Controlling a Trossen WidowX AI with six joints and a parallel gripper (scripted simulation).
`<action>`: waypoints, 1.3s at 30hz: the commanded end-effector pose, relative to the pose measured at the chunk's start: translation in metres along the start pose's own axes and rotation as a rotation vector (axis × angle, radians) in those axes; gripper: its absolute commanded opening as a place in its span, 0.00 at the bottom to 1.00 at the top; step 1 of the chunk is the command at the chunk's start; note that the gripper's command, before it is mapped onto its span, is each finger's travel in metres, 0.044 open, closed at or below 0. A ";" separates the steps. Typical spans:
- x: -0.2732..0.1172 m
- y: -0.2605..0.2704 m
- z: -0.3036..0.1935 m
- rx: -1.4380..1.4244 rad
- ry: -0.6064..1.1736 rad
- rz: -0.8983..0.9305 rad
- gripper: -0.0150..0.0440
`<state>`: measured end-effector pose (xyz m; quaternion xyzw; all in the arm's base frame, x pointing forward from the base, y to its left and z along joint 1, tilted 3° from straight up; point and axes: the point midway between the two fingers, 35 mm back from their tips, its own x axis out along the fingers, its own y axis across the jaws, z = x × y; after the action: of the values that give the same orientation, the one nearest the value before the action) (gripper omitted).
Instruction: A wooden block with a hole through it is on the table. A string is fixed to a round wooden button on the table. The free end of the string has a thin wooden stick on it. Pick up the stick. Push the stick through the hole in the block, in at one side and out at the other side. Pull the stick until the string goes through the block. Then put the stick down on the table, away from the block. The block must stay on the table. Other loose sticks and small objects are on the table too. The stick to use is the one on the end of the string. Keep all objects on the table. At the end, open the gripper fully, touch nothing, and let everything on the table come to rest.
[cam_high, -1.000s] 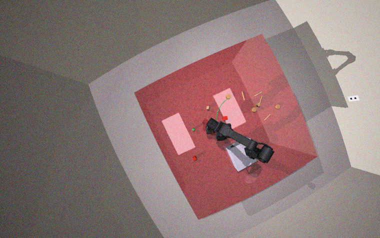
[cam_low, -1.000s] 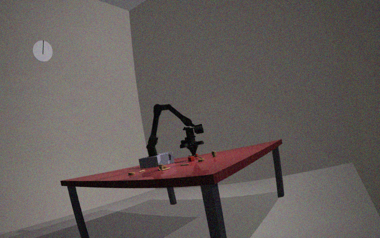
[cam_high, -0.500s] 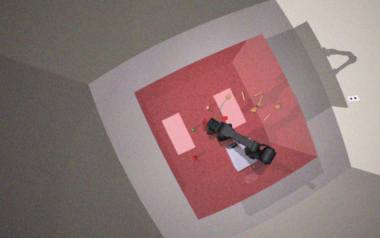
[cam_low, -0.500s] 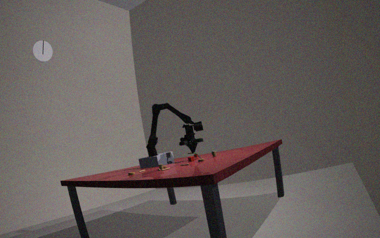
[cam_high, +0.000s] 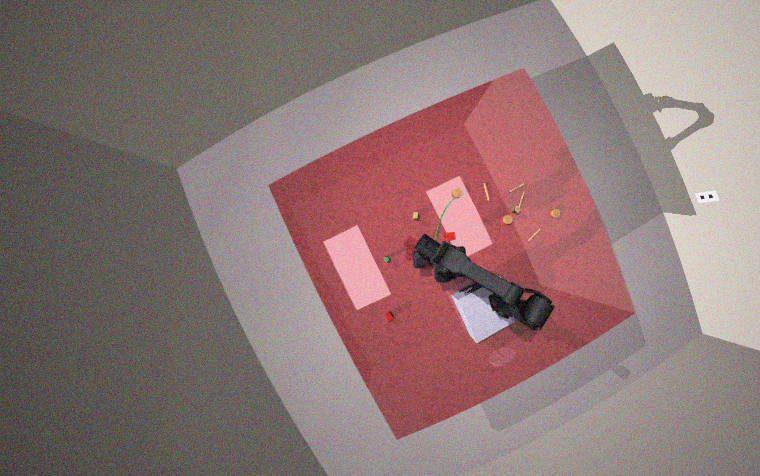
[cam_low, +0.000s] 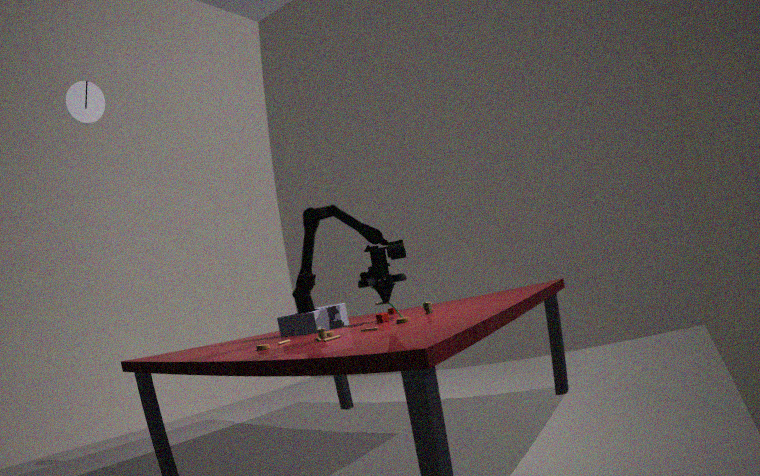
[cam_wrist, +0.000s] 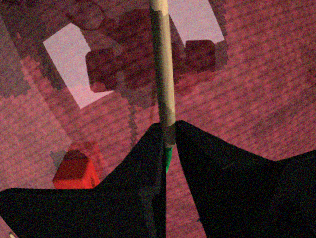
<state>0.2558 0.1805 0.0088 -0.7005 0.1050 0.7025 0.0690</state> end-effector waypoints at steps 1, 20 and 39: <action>-0.002 0.000 -0.004 -0.003 -0.015 0.002 0.25; -0.019 0.004 -0.022 0.004 -0.074 0.008 0.25; -0.037 0.011 -0.038 0.006 -0.142 0.012 0.25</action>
<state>0.2885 0.1631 0.0467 -0.6549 0.1067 0.7443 0.0756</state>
